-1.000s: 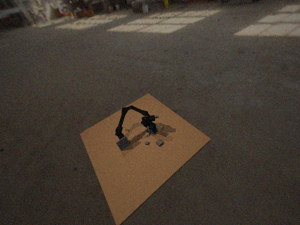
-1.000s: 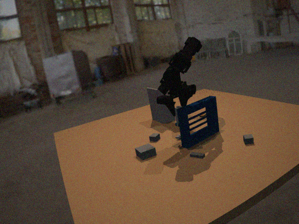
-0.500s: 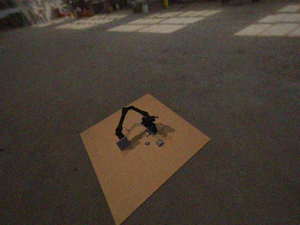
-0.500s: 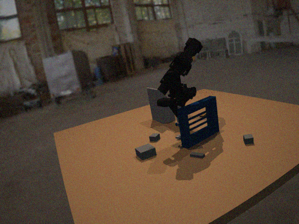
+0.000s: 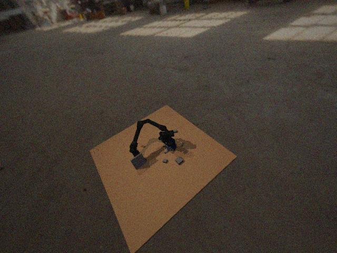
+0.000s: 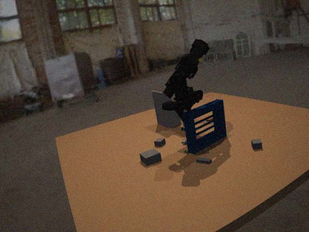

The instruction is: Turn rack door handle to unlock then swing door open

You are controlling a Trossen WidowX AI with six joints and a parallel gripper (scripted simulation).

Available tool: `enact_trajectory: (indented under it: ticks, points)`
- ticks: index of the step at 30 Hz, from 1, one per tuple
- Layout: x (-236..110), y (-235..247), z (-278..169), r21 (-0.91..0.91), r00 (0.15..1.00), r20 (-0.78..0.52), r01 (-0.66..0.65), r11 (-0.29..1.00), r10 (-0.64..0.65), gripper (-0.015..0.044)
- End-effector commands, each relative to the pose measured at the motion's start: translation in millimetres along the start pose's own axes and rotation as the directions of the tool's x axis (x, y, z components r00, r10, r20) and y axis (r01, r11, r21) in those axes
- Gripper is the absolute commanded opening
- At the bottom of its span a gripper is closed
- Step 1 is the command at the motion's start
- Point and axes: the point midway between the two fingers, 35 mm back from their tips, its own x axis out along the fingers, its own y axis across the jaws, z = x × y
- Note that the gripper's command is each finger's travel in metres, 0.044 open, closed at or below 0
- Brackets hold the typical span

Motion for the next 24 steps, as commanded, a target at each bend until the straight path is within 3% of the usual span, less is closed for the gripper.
enact_trajectory:
  ticks: [1, 12, 24]
  points:
    - [1.6, 0.0, -0.6, 0.072, 1.0, 0.0, -0.005, 0.997, 0.005, 0.0013]
    - [1.6, 0.0, -0.6, 0.576, 1.0, 0.0, -0.004, 0.817, 0.005, 0.0013]
    - [1.6, 0.0, -0.6, 0.934, 1.0, 0.0, -0.002, 0.357, 0.005, 0.0013]
